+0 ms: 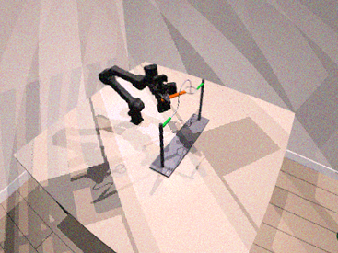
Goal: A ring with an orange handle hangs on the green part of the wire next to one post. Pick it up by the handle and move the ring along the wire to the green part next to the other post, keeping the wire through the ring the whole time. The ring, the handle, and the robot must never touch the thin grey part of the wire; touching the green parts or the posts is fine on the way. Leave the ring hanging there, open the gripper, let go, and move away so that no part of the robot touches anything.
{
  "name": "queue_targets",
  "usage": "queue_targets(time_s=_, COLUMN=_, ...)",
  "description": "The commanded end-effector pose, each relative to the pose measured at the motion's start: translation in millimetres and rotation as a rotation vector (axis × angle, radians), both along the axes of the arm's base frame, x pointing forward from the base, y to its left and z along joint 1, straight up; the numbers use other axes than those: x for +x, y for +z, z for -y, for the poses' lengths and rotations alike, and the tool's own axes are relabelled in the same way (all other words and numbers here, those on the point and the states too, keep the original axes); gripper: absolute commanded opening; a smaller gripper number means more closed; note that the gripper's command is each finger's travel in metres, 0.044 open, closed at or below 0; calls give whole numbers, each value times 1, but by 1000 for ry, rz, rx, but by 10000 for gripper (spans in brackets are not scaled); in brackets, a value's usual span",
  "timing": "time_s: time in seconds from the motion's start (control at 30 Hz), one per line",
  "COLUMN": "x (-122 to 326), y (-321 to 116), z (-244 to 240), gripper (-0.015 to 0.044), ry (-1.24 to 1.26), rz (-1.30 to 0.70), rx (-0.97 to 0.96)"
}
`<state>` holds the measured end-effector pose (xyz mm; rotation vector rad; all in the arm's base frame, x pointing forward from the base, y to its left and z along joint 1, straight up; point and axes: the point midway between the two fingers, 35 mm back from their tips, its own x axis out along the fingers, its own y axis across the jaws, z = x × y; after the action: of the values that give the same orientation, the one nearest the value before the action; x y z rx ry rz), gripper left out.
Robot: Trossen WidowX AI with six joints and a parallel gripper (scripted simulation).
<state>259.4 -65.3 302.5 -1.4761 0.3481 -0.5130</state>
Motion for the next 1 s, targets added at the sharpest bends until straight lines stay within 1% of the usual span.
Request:
queue_targets(time_s=0.0, x=-1, y=-7, z=0, gripper=-150, ry=-2, rz=2, rx=43)
queue_targets(time_s=0.43, x=0, y=-49, z=-10, gripper=-150, ry=2, rz=-6, rx=314)
queue_targets(time_s=0.97, x=2, y=-97, z=-40, gripper=-150, ry=25, rz=-10, rx=689)
